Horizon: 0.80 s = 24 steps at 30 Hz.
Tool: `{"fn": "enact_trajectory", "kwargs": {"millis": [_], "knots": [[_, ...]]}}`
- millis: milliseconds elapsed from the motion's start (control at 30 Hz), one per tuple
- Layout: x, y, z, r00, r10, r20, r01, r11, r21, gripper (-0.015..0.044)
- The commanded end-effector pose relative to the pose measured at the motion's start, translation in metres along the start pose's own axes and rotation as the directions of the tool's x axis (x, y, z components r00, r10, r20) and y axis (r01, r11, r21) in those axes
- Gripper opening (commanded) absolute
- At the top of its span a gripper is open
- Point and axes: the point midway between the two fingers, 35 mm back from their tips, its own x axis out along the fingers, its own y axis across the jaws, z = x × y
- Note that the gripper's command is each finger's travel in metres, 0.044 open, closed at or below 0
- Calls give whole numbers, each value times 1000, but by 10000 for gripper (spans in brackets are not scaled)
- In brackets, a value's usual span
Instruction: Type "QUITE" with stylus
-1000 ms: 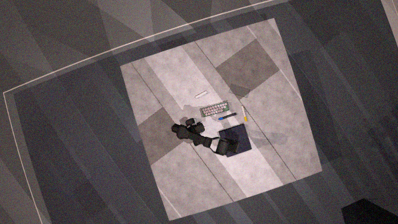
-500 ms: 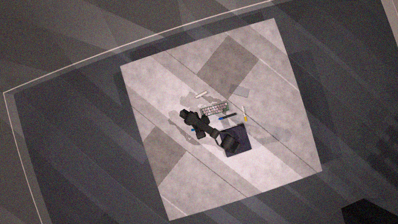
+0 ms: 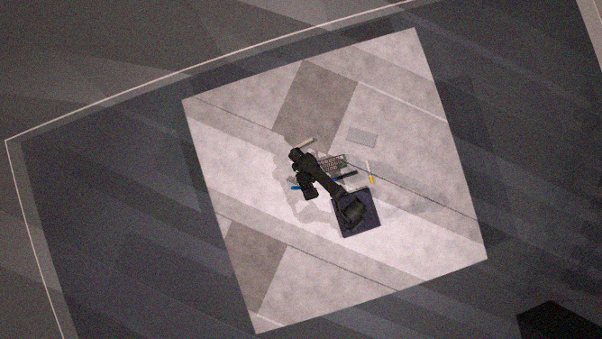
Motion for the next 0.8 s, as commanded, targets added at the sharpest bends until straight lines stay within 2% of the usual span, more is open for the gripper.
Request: {"fn": "enact_trajectory", "kwargs": {"millis": [0, 367, 767], "knots": [[-8, 5, 7, 995, 9, -101, -10, 1000, -13, 0], [-40, 21, 25, 933, 93, -348, -115, 993, -41, 0], [-80, 34, 53, 789, 236, -568, -310, 950, -36, 0]]}}
